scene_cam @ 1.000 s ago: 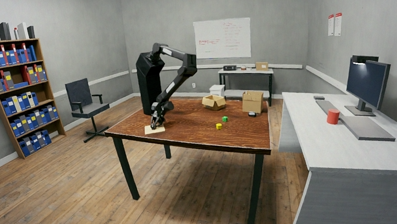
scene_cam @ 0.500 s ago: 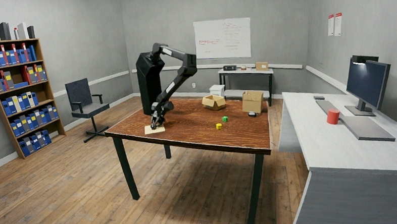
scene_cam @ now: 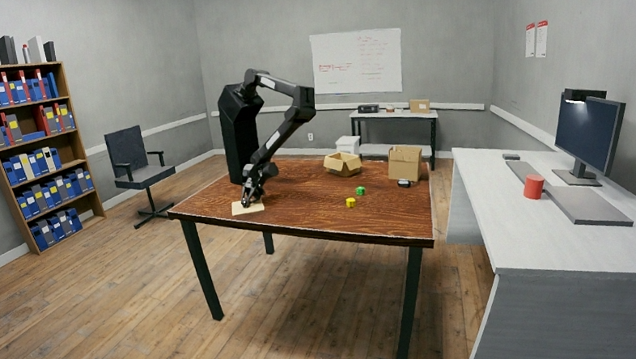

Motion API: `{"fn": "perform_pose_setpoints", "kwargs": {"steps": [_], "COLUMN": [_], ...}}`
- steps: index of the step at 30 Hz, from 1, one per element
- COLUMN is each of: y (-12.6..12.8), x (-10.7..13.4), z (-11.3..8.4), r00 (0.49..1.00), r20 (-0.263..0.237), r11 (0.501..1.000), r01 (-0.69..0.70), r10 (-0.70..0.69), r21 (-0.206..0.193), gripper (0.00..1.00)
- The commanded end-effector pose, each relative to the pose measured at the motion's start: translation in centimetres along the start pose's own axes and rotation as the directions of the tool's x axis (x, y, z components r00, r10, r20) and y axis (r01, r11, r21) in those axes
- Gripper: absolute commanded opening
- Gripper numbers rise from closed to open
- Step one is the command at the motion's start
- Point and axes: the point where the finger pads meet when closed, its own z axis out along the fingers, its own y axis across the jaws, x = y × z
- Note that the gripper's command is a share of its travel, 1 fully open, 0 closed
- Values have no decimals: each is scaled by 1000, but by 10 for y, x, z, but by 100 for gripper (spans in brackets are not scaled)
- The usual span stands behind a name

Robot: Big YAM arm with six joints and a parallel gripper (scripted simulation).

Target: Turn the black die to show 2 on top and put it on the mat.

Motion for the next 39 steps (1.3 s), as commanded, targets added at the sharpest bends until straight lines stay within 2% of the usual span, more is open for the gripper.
{"fn": "perform_pose_setpoints", "kwargs": {"steps": [1,2,10,11,39], "y": [-6,-6,-6,-6,-6], "x": [4,4,4,4,4], "z": [-4,-4,-4,-4,-4], "r00": [1000,1000,1000,1000,1000], "r20": [-10,-10,-10,-10,-10], "r11": [1000,1000,1000,1000,1000], "r01": [4,4,4,4,4], "r10": [-4,-4,-4,-4,-4], "r21": [11,11,11,11,11], "gripper": [29,33,41,45,45]}}
